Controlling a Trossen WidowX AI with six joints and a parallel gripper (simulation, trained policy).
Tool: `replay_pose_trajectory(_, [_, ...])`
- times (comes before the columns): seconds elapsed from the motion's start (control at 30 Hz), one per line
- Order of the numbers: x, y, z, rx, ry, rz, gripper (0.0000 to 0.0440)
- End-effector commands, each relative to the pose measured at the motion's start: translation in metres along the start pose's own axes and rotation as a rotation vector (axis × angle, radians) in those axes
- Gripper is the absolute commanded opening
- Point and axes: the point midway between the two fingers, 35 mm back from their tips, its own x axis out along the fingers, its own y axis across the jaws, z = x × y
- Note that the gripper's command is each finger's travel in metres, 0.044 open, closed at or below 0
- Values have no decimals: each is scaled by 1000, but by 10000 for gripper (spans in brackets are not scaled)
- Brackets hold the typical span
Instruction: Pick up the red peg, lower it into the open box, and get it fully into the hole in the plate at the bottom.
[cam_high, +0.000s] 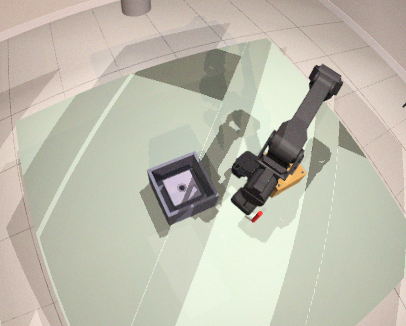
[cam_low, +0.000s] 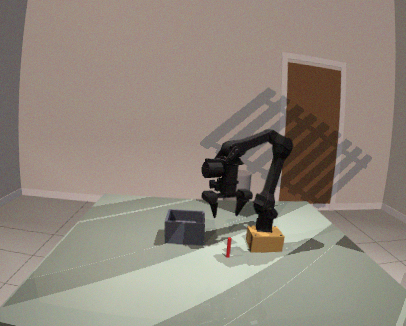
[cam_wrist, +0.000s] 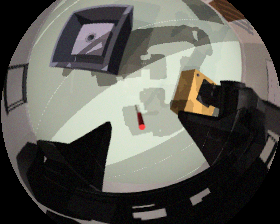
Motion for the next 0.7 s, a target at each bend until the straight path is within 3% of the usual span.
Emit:
replay_pose_trajectory(0.0, [19, -7, -8, 8, -11, -47, 440])
replay_pose_trajectory(0.67, [108, 6, -34, -1, 11, 28, 439])
